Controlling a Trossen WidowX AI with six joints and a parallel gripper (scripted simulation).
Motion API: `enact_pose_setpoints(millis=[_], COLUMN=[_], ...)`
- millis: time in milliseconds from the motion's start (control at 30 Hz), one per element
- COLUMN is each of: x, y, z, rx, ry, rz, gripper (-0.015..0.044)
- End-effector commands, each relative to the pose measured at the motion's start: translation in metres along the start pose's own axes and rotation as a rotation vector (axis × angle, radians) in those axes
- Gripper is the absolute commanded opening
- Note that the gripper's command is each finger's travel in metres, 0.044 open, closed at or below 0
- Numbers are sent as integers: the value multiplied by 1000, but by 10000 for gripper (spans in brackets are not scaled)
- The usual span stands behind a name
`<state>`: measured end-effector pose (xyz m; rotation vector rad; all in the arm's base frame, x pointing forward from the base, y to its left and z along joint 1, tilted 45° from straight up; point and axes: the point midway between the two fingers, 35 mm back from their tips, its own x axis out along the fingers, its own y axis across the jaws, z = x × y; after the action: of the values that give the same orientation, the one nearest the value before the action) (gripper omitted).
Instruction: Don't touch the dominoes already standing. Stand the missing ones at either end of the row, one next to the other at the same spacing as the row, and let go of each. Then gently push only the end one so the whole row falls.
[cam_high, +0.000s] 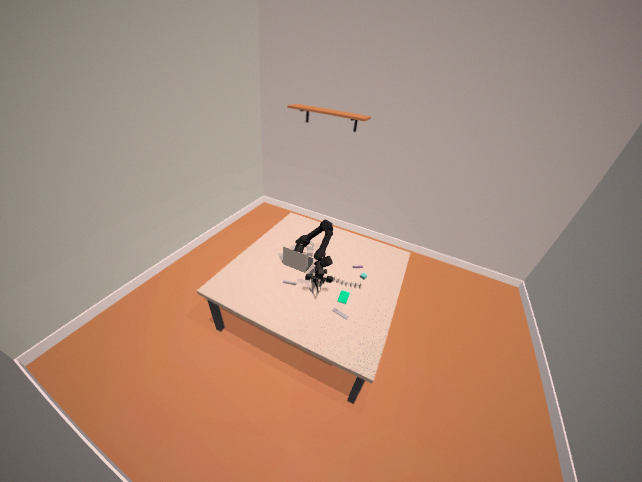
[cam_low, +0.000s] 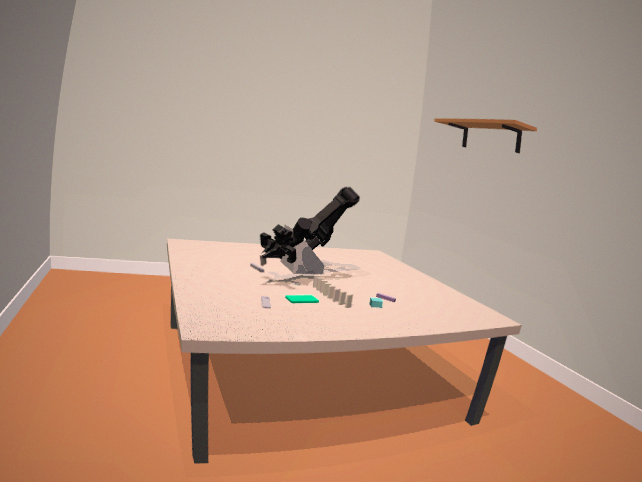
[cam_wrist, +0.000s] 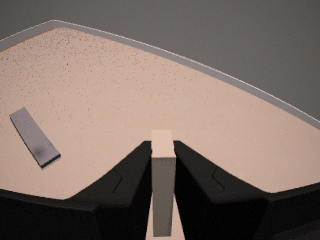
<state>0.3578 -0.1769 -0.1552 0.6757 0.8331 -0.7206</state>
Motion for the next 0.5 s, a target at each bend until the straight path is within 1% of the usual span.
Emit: enact_pose_setpoints(millis=[0,467], x=[-10,-50], y=[-1,-1], z=[-1,1], rx=[23,101], ry=[-52,-224], rz=[6,59], gripper=[27,27])
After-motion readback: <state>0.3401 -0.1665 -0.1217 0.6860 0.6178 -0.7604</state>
